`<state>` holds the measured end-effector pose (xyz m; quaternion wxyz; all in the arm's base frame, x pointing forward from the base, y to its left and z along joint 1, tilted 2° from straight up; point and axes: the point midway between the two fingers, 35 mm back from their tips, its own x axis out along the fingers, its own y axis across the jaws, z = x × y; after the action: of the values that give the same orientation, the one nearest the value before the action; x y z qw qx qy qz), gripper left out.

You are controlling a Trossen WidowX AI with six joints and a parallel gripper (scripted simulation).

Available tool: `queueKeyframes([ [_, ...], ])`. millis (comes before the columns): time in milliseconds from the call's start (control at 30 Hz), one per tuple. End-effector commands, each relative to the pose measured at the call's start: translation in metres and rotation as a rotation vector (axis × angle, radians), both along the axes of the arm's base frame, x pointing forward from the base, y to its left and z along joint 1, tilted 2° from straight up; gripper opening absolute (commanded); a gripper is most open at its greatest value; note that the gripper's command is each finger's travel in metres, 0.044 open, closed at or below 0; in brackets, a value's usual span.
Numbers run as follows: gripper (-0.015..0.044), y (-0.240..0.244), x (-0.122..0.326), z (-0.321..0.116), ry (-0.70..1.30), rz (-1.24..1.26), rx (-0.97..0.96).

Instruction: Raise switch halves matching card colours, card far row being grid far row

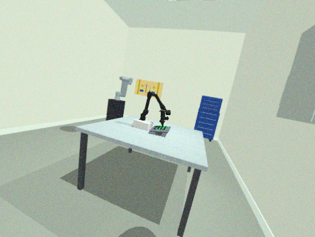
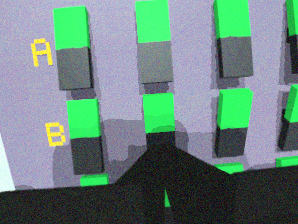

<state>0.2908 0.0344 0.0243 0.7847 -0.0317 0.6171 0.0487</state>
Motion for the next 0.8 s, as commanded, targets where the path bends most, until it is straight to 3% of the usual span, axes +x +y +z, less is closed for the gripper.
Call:
queueKeyframes([
  [0, 0.0000, 0.000, 0.001, -0.001, -0.003, -0.005, -0.001],
  [300, 0.0000, 0.000, 0.001, -0.002, -0.003, -0.005, -0.001],
  [500, 0.0000, -0.002, -0.011, 0.059, 0.022, -0.004, -0.004],
  [767, 0.0000, -0.004, -0.026, 0.059, 0.024, -0.005, -0.004],
])
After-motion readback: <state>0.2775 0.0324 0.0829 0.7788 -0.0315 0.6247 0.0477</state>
